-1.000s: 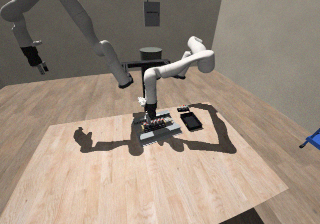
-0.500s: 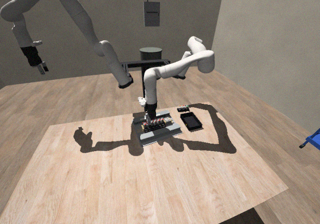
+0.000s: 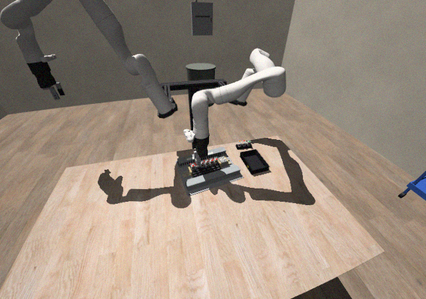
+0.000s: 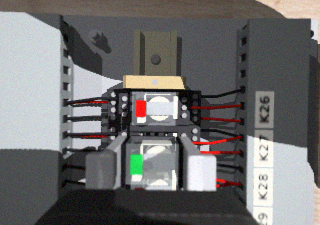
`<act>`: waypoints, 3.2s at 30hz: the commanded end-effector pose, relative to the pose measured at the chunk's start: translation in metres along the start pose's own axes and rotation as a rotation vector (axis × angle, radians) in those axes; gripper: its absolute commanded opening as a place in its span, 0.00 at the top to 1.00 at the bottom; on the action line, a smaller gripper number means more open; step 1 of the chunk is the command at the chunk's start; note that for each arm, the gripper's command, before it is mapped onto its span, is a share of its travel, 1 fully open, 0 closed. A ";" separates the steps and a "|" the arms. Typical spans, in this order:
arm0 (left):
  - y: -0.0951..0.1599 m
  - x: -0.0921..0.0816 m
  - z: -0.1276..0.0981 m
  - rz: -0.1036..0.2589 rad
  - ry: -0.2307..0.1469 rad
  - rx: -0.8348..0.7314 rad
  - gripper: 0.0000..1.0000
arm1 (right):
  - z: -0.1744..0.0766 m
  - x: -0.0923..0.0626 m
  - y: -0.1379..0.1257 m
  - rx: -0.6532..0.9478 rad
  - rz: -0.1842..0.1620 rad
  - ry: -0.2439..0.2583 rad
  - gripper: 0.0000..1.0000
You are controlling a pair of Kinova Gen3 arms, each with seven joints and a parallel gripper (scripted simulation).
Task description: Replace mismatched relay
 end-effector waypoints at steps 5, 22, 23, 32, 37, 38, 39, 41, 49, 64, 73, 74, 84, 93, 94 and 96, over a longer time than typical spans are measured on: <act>0.000 -0.030 -0.001 -0.001 0.002 0.000 1.00 | 0.000 0.000 0.000 0.000 0.000 -0.001 0.00; -0.010 -0.051 0.030 -0.001 0.002 0.000 1.00 | 0.000 0.000 0.000 0.000 0.000 -0.001 0.00; -0.011 -0.050 0.033 -0.001 0.002 0.000 1.00 | 0.000 0.000 0.000 0.000 0.000 -0.001 0.00; -0.019 -0.044 0.059 -0.001 0.002 0.000 1.00 | 0.000 0.000 0.000 0.000 0.000 -0.001 0.00; -0.024 -0.042 0.076 -0.001 0.002 0.000 1.00 | 0.000 0.000 0.000 0.000 0.000 -0.001 0.00; -0.025 -0.042 0.079 -0.001 0.002 0.000 1.00 | 0.000 0.000 0.000 0.000 0.000 -0.001 0.00; -0.026 -0.042 0.083 -0.001 0.002 0.000 1.00 | 0.000 0.000 0.000 0.000 0.000 -0.001 0.00; -0.028 -0.041 0.089 -0.001 0.002 0.000 1.00 | 0.000 0.000 0.000 0.000 0.000 -0.001 0.00; -0.034 -0.038 0.109 -0.001 0.002 0.000 1.00 | 0.000 0.000 0.000 0.000 0.000 -0.001 0.00; -0.049 -0.032 0.157 -0.001 0.002 0.000 1.00 | 0.000 0.000 0.000 0.000 0.000 -0.001 0.00; -0.057 -0.029 0.185 -0.001 0.001 0.000 1.00 | 0.000 0.000 0.000 0.000 0.000 -0.001 0.00; -0.058 -0.028 0.188 -0.001 0.001 0.000 1.00 | 0.000 0.000 0.000 0.000 0.000 -0.001 0.00; -0.067 -0.025 0.216 -0.001 0.001 0.000 1.00 | 0.000 0.000 0.000 0.000 0.000 -0.001 0.00; -0.076 -0.021 0.246 -0.001 0.001 0.000 1.00 | 0.000 0.000 0.000 0.000 0.000 -0.001 0.00; -0.077 -0.020 0.250 -0.001 0.001 0.000 1.00 | 0.000 0.000 0.000 0.000 0.000 -0.001 0.00; -0.080 -0.019 0.257 -0.001 0.001 0.000 1.00 | 0.000 0.000 0.000 0.000 0.000 -0.001 0.00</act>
Point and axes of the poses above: on each arm, the point where the finger pads meet when closed, its own x axis out along the fingers, its own y axis across the jaws, z = x × y, the point moved 2 cm from there along -x, back along the fingers, and after that the axes turned 7 degrees about -x, right-handed, at the moved point
